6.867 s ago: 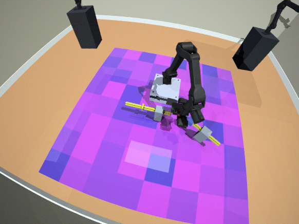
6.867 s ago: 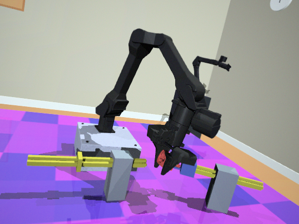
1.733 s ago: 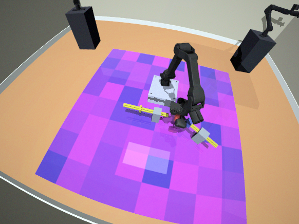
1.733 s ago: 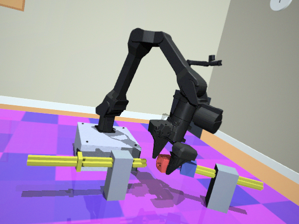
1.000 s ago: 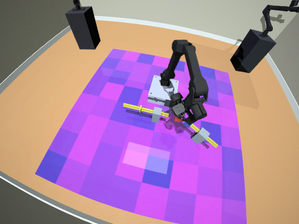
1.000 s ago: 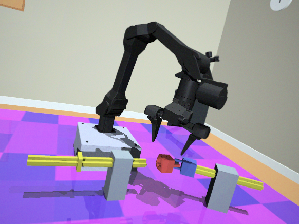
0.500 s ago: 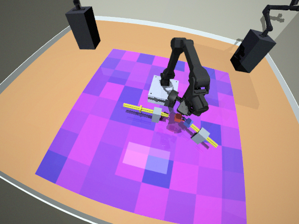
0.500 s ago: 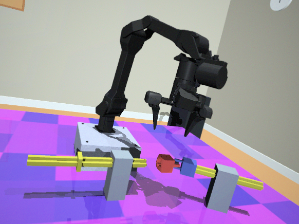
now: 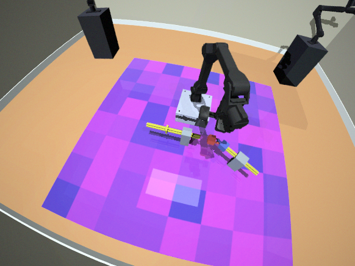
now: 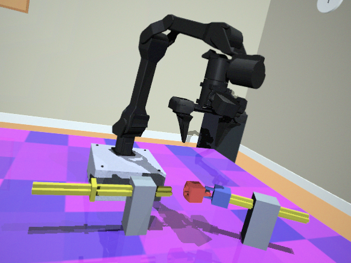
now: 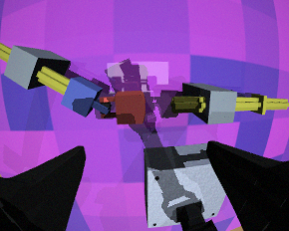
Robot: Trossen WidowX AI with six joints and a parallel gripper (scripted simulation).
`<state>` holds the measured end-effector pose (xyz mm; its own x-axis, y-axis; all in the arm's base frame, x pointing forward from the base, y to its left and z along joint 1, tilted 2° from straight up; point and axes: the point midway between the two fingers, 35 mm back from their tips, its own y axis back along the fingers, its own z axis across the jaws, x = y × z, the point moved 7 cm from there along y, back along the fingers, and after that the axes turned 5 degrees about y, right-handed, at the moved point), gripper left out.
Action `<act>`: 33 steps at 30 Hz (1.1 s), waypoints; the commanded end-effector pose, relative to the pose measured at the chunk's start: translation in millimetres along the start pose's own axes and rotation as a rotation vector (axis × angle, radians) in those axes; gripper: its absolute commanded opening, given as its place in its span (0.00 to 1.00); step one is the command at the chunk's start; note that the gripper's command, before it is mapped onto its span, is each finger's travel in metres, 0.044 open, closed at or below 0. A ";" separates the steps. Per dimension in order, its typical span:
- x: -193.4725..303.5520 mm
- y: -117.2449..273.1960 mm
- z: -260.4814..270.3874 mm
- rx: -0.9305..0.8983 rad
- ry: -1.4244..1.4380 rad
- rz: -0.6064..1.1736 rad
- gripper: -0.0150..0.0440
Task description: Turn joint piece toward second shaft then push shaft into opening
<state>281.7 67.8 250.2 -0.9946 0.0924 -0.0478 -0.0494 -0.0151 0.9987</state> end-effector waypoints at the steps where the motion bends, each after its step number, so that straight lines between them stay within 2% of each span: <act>1: -0.4 -1.5 -1.6 -0.006 -0.025 0.004 1.00; 33: -2.3 -50.9 -87.4 -0.296 -1.060 0.228 1.00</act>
<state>280.6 -11.3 202.4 -0.4930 0.8252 0.2755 -0.0257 -0.3304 0.9435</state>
